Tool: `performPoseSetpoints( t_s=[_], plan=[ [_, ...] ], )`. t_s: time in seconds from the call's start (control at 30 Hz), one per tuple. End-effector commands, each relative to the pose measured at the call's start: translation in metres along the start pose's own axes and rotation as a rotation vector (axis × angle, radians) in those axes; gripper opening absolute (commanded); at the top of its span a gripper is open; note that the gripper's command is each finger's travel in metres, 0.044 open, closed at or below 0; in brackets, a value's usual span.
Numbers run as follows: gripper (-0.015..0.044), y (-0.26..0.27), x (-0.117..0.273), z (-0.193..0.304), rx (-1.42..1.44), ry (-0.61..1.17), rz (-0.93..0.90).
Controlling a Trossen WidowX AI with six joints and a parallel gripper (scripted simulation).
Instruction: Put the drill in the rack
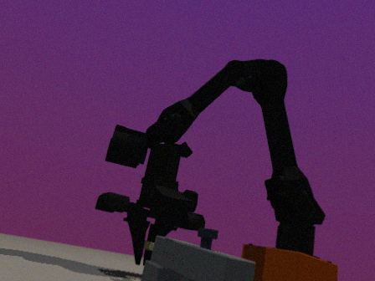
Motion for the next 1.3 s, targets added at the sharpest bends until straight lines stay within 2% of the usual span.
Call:
performPoseSetpoints(
  t_s=[0.0, 0.83, 1.27],
  plan=[
    [0.0000, -0.004, 0.003, 0.006, 0.003, 0.005, 0.009],
    [0.0000, -0.006, 0.006, 0.042, 0.003, 0.009, 0.009],
    [0.0000, -0.002, 0.011, 0.038, 0.003, 0.008, 0.009]
  ],
)
Point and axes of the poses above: the point midway between the two fingers, 35 mm back from their tips, its own x axis back along the fingers, its own y axis across the jaws, z = x × y, the point moved 4 cm from there along x, back along the fingers, and after that the axes turned 1 degree about -x, right-handed, at the moved point
